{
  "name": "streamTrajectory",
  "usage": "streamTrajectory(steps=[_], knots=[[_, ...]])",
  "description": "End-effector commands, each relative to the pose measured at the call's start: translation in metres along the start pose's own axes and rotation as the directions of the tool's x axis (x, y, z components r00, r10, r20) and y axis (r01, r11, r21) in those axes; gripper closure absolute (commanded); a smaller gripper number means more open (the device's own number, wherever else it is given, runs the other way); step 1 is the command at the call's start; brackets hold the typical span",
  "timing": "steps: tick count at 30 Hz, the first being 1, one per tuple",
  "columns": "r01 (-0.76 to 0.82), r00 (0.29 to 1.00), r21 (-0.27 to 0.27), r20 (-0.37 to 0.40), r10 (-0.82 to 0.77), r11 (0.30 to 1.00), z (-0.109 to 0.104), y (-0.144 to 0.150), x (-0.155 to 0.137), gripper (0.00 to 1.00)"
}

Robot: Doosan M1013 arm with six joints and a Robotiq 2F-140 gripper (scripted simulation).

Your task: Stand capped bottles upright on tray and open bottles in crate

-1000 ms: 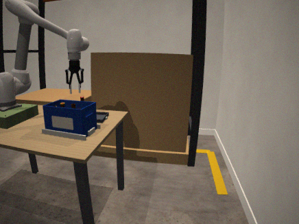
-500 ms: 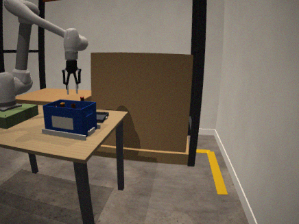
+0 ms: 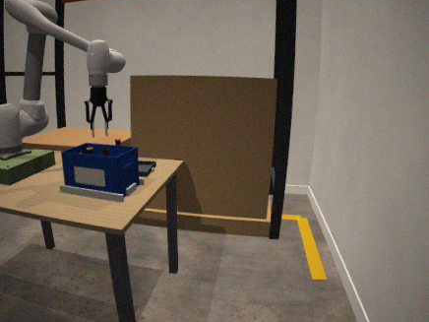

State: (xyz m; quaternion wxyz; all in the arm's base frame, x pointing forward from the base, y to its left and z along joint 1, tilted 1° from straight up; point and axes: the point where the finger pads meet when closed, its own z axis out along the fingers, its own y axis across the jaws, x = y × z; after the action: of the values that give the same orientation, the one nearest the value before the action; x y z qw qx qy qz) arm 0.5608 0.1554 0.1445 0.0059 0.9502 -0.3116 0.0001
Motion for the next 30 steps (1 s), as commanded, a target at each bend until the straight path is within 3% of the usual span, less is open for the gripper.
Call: streamTrajectory(steps=[1,24,30], knots=[[0.0,1.0,-0.002,0.002,0.0,1.0,0.002,0.013,0.009,0.62],[0.0,1.0,-0.002,0.002,0.0,1.0,0.006,0.056,0.053,0.62],[-0.001,1.0,0.0,0.001,0.001,1.0,0.004,0.054,0.052,0.62]])
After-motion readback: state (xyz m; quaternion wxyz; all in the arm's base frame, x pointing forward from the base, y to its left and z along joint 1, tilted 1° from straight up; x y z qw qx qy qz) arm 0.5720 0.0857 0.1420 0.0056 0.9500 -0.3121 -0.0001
